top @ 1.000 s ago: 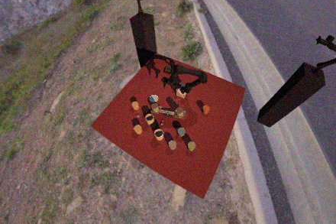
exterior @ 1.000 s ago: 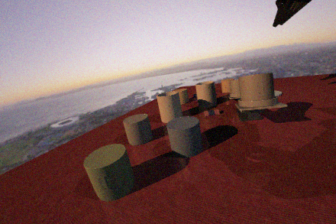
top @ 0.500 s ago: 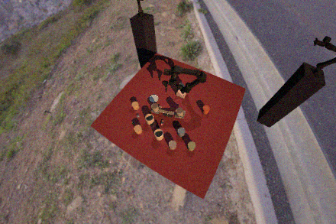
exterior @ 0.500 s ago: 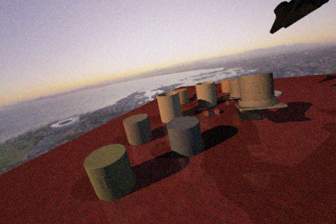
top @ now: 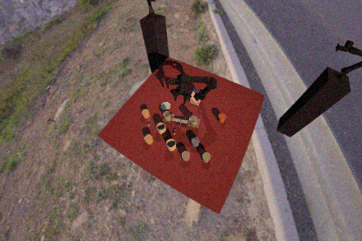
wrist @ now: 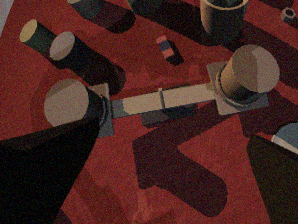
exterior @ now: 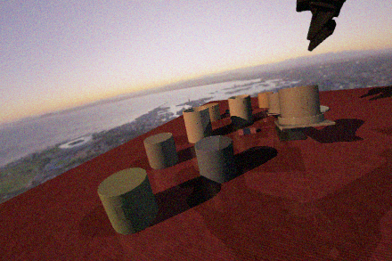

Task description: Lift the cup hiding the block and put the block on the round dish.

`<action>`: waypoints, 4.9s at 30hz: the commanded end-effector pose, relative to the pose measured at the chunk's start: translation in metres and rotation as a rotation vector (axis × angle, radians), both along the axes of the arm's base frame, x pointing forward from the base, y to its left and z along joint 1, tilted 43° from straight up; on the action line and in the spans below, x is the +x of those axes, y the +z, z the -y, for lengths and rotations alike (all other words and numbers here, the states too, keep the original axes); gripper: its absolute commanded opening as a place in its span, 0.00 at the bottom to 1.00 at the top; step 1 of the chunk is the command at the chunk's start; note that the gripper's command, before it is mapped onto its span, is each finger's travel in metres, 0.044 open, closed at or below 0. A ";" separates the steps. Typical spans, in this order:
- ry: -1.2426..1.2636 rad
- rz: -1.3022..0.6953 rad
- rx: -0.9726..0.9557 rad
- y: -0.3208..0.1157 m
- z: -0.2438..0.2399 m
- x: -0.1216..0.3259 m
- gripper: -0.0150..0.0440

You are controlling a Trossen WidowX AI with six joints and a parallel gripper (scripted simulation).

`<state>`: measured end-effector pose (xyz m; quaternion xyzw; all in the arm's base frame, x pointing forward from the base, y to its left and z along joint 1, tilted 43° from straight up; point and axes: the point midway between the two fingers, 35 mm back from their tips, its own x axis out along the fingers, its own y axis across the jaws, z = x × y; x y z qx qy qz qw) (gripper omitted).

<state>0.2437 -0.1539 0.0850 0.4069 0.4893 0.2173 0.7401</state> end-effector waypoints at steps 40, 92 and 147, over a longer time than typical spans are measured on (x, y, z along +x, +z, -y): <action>-0.491 -1.217 0.055 -0.125 -0.013 0.105 1.00; -0.489 -1.216 0.058 -0.181 -0.064 0.097 1.00; -0.517 -1.207 0.061 -0.144 -0.026 0.109 0.25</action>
